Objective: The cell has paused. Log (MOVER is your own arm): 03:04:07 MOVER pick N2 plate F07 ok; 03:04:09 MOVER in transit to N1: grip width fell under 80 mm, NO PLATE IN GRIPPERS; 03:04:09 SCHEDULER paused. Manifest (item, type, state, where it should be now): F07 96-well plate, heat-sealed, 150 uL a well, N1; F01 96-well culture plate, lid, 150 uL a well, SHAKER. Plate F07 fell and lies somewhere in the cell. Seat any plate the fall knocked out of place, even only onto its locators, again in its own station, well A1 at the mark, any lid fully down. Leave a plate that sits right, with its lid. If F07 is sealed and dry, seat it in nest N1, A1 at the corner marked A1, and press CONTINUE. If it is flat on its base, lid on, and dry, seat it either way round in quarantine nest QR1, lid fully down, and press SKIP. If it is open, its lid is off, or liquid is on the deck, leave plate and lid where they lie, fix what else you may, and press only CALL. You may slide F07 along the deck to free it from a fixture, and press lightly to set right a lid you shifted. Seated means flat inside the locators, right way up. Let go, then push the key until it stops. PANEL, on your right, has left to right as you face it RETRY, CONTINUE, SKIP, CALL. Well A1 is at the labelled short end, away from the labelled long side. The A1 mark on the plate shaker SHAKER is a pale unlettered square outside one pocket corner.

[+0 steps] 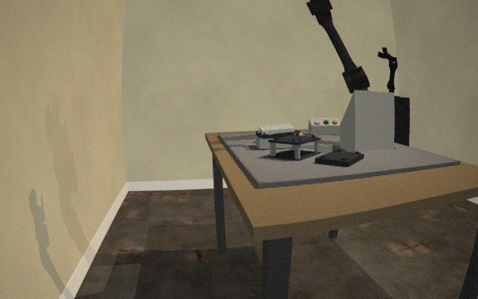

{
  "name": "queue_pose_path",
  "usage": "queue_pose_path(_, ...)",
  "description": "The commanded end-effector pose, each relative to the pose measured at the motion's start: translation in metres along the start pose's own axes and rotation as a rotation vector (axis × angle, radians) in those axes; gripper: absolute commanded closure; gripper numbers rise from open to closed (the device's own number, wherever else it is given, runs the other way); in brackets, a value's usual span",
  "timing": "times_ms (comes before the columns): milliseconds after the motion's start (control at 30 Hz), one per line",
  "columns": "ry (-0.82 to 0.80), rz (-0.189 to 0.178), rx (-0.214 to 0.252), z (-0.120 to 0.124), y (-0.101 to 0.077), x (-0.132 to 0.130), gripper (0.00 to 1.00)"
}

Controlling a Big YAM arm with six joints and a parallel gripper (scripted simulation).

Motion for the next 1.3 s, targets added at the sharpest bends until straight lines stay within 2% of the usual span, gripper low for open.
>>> queue_pose_path(0,0.044,0.000,0.000,0.006,0.012,-0.005,0.00)
queue_pose_path(233,0.010,-0.010,0.002,0.027,0.037,0.001,0.00)
queue_pose_path(267,-0.020,-0.022,0.007,0.030,0.040,0.001,0.00)
queue_pose_path(333,-0.025,-0.024,0.008,0.037,0.046,0.003,0.00)
queue_pose_path(400,-0.025,-0.024,0.008,0.037,0.046,0.003,0.00)
queue_pose_path(433,-0.051,-0.048,0.012,0.038,0.042,0.004,0.00)
queue_pose_path(500,-0.059,-0.043,0.021,0.048,0.055,0.004,0.00)
queue_pose_path(633,-0.046,-0.040,0.019,0.063,0.067,0.006,0.00)
queue_pose_path(700,-0.062,-0.044,0.021,0.073,0.070,0.023,0.00)
queue_pose_path(733,-0.082,-0.060,0.035,0.071,0.072,0.008,0.00)
queue_pose_path(867,-0.090,-0.066,0.039,0.087,0.082,0.010,0.00)
queue_pose_path(967,-0.065,-0.058,0.035,0.090,0.085,0.008,0.00)
queue_pose_path(1000,-0.085,-0.077,0.051,0.084,0.087,0.001,0.00)
queue_pose_path(1033,-0.120,-0.091,0.064,0.099,0.089,0.010,0.00)
queue_pose_path(1167,-0.094,-0.083,0.059,0.114,0.098,0.009,0.00)
queue_pose_path(1200,-0.138,-0.109,0.085,0.119,0.099,0.011,0.00)
queue_pose_path(1267,-0.147,-0.119,0.096,0.128,0.103,0.011,0.00)
Point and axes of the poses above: the point where the finger pads meet when closed, its own y axis out along the fingers, its own x axis across the jaws, z = x × y, the point moved 7 cm from there along -y, back along the fingers, and after that the axes turned 2 degrees about y, right-handed, at the moved point
